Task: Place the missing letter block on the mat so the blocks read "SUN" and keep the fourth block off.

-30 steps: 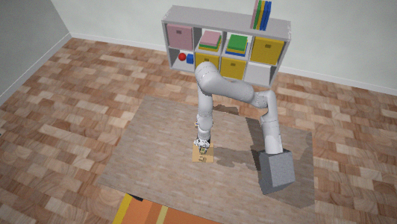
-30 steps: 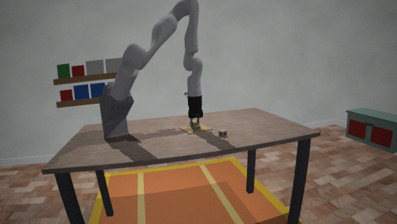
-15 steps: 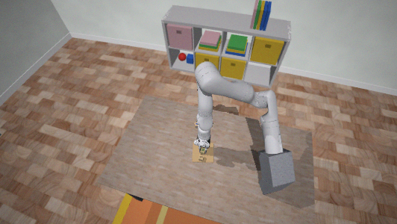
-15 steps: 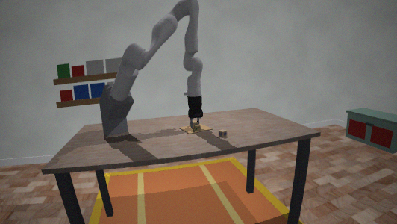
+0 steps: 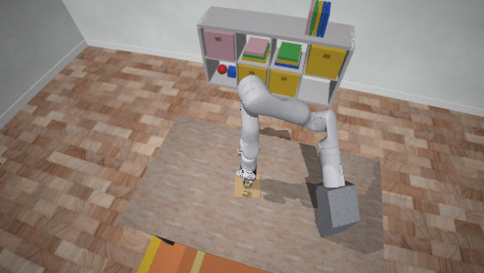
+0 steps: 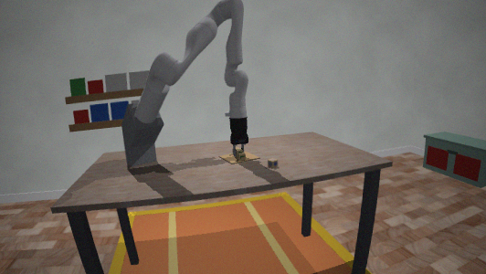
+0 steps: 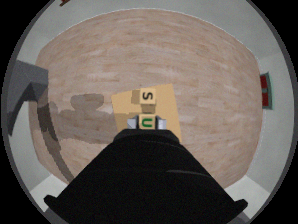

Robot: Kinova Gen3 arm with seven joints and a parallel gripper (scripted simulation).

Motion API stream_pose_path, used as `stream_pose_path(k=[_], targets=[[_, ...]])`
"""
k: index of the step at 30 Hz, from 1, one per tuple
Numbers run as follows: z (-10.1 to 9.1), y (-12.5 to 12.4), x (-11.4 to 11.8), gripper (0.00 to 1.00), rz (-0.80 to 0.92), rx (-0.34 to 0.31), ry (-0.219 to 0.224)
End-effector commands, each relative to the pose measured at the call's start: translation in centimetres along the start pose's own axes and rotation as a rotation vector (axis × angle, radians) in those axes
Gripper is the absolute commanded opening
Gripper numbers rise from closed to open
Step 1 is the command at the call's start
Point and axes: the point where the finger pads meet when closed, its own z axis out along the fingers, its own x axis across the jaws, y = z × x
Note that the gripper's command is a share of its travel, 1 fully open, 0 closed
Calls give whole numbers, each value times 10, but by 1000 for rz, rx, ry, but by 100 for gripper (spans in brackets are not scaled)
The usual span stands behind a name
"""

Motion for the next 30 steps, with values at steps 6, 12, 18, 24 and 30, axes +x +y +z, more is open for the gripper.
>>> stream_pose_path(k=[6,12,18,24,30], targets=[[0,0,0,57,0,1,1],[2,0,0,57,0,1,1],[3,0,0,57,0,1,1],[4,0,0,57,0,1,1],[4,0,0,57,0,1,1]])
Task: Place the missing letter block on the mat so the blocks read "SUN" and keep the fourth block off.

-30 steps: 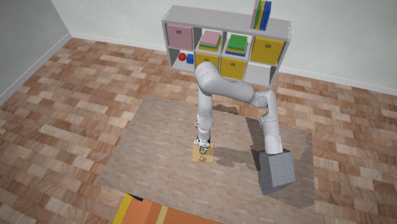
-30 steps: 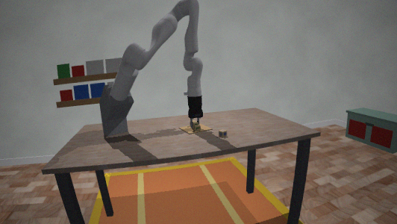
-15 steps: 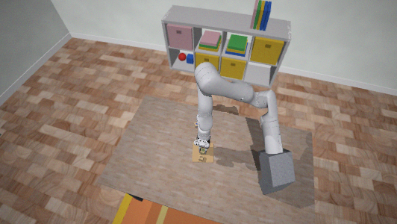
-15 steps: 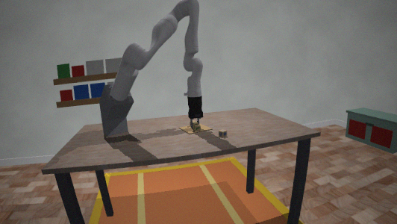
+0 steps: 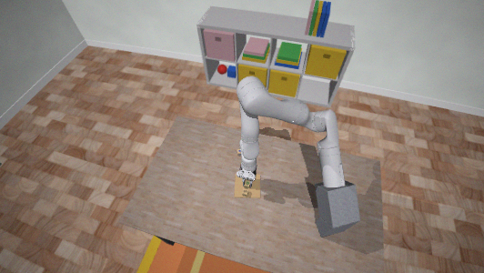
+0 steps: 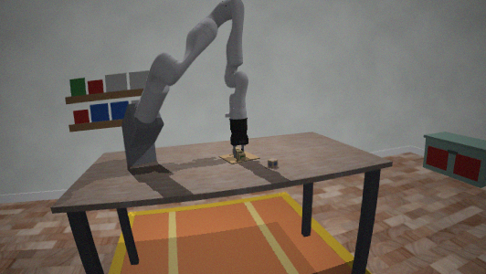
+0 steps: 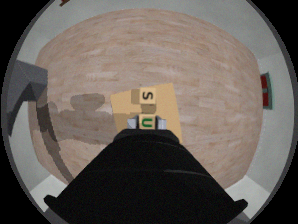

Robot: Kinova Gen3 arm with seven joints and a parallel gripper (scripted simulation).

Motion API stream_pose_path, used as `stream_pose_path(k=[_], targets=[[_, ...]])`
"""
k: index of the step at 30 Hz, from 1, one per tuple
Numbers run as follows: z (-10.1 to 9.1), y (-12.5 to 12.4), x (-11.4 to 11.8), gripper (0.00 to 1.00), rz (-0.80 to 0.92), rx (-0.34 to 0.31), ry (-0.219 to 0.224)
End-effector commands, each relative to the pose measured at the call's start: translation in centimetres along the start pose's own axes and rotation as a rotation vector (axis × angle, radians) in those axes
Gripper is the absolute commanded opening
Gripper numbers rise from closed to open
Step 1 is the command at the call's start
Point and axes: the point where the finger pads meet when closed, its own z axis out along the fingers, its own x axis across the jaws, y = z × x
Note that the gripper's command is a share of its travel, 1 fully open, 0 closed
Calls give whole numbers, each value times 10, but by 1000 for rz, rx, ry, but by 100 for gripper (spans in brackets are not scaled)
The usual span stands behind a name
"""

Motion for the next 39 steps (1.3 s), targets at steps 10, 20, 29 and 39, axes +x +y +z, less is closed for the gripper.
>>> stream_pose_path(k=[10,20,29,39], targets=[[0,0,0,57,0,1,1],[0,0,0,57,0,1,1],[0,0,0,57,0,1,1],[0,0,0,81,0,1,1]])
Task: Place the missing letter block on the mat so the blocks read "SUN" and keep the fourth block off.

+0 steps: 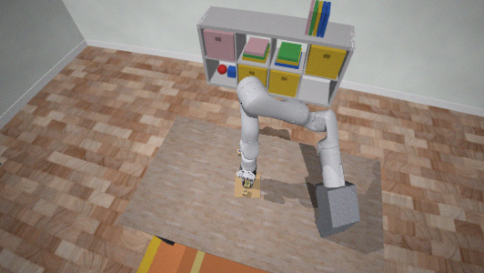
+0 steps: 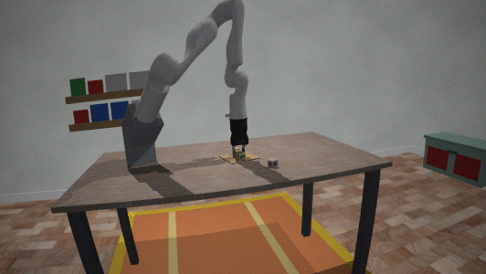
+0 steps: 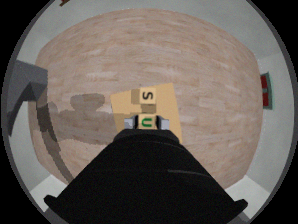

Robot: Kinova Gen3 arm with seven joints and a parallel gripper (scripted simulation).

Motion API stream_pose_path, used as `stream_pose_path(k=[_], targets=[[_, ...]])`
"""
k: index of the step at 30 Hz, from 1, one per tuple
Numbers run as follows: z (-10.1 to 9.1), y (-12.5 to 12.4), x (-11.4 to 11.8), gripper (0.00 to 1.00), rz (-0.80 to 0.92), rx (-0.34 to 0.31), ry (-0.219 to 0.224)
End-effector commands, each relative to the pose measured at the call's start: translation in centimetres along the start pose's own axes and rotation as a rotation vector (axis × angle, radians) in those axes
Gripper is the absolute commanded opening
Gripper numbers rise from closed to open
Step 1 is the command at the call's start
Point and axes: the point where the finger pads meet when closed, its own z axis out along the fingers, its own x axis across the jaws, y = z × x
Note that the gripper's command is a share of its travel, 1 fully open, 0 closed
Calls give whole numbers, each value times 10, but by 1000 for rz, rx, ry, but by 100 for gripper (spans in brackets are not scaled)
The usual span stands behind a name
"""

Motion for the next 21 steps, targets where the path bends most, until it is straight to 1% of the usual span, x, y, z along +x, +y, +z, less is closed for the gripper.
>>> stream_pose_path(k=[1,4,5,15,21], targets=[[0,0,0,81,0,1,1],[0,0,0,81,0,1,1],[0,0,0,87,0,1,1],[-1,0,0,87,0,1,1],[-6,0,0,87,0,1,1]])
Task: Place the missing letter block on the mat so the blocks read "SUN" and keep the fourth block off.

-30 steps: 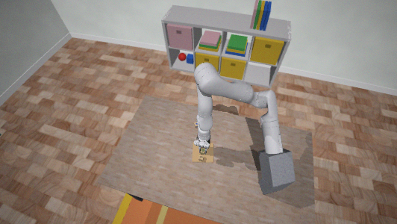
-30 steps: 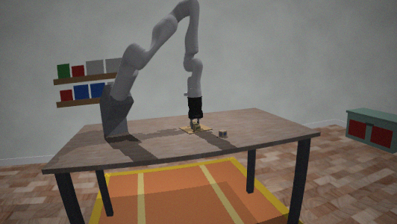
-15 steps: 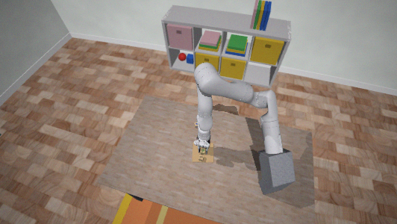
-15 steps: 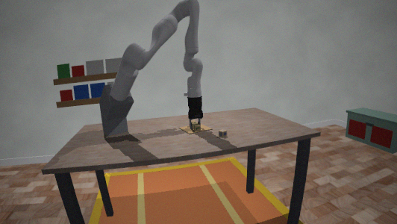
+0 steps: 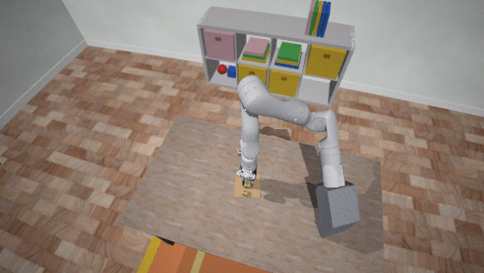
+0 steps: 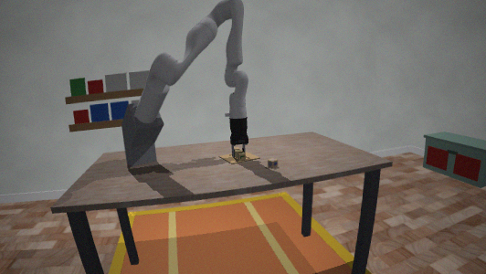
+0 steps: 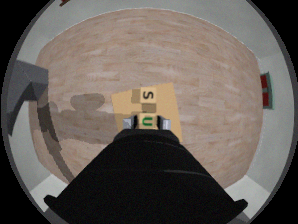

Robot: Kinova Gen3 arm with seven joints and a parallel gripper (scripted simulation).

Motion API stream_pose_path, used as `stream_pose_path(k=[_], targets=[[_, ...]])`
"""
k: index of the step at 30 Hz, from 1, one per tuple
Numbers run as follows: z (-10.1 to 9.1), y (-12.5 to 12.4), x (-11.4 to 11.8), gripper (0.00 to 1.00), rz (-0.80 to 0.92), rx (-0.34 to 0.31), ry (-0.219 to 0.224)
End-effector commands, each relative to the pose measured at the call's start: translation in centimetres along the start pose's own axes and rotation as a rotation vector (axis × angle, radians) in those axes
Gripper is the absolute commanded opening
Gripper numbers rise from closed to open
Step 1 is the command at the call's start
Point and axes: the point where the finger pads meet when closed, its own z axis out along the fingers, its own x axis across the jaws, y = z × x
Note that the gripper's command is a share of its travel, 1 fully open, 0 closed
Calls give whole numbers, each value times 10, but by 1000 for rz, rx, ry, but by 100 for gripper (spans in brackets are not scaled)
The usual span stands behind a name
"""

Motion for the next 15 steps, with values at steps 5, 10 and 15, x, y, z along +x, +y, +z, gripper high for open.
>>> stream_pose_path(k=[5,10,15], targets=[[-24,-2,1,87,-1,4,4],[-51,-1,1,87,-1,4,4],[-70,-1,1,87,-1,4,4]])
